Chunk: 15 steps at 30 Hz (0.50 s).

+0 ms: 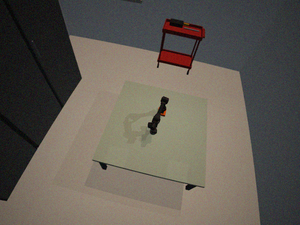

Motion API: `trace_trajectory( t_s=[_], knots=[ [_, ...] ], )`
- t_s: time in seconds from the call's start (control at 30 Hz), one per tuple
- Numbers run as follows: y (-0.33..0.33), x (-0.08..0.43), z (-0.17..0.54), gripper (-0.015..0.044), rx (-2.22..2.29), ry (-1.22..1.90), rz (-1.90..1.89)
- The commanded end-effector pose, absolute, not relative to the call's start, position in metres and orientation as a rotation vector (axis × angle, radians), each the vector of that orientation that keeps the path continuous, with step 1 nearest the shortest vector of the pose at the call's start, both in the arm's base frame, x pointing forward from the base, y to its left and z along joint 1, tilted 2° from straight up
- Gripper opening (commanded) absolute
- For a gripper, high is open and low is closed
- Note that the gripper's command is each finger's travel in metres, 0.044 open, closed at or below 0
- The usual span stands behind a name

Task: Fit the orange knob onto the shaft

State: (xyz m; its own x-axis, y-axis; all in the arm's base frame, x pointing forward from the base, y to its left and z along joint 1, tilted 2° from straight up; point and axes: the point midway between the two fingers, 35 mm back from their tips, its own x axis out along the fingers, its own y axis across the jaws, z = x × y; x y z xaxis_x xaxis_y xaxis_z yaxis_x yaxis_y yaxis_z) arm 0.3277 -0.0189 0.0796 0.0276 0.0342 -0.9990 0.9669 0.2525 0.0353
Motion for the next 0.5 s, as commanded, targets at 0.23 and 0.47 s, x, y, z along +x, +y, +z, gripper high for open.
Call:
trace_trajectory(
  t_s=[0.23, 0.47],
  knots=[
    [-0.0191, 0.329, 0.0847, 0.0, 1.156, 1.264, -1.077],
    [-0.0188, 0.329, 0.0827, 0.0, 1.22, 1.229, -1.14]
  ],
)
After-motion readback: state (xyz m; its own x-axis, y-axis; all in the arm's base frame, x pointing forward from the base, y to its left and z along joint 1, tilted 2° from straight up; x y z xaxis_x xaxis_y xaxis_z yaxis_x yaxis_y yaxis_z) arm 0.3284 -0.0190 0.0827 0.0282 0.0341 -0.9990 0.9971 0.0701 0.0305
